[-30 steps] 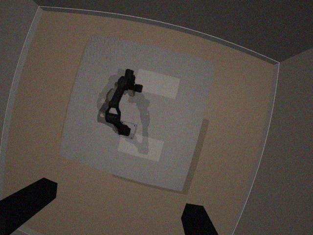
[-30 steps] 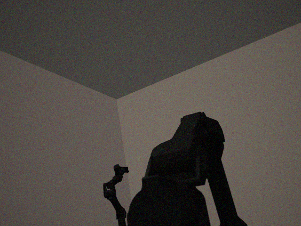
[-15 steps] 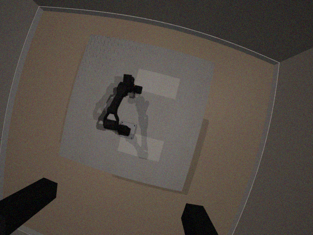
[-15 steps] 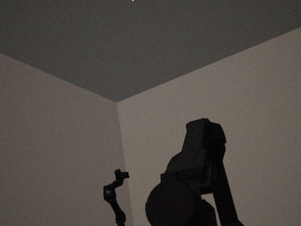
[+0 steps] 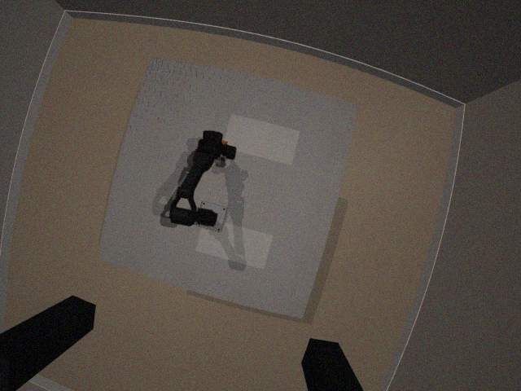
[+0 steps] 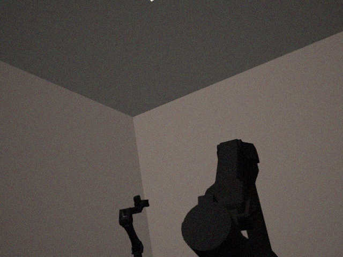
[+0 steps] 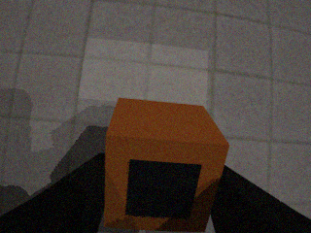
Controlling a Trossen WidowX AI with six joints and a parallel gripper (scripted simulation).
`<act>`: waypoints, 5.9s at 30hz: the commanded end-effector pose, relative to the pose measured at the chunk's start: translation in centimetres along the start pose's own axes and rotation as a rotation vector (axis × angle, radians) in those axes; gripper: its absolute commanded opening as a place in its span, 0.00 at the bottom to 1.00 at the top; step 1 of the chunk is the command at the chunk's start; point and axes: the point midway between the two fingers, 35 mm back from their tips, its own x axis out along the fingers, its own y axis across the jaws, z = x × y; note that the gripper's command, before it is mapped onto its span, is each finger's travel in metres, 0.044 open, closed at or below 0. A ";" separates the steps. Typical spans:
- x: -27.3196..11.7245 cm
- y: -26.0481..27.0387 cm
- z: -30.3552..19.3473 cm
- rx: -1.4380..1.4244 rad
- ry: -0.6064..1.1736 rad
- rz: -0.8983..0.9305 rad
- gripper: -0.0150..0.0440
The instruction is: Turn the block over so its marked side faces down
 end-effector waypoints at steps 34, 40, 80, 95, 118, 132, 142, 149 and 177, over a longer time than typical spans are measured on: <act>2.4 0.0 -1.5 0.004 -0.539 -0.004 0.25; 2.3 0.0 -1.5 0.004 -0.568 -0.004 0.25; 2.3 -0.1 -1.5 0.004 -0.570 -0.004 1.00; 2.3 -0.1 -1.5 0.004 -0.570 -0.004 1.00; -3.6 0.1 1.1 0.003 -0.097 -0.001 1.00; -5.0 0.0 0.3 0.005 -0.022 -0.002 1.00; -5.0 0.0 0.6 0.004 -0.002 -0.003 1.00; -4.8 0.1 2.9 0.001 0.205 -0.006 1.00; -1.9 0.0 2.9 0.005 0.494 -0.002 1.00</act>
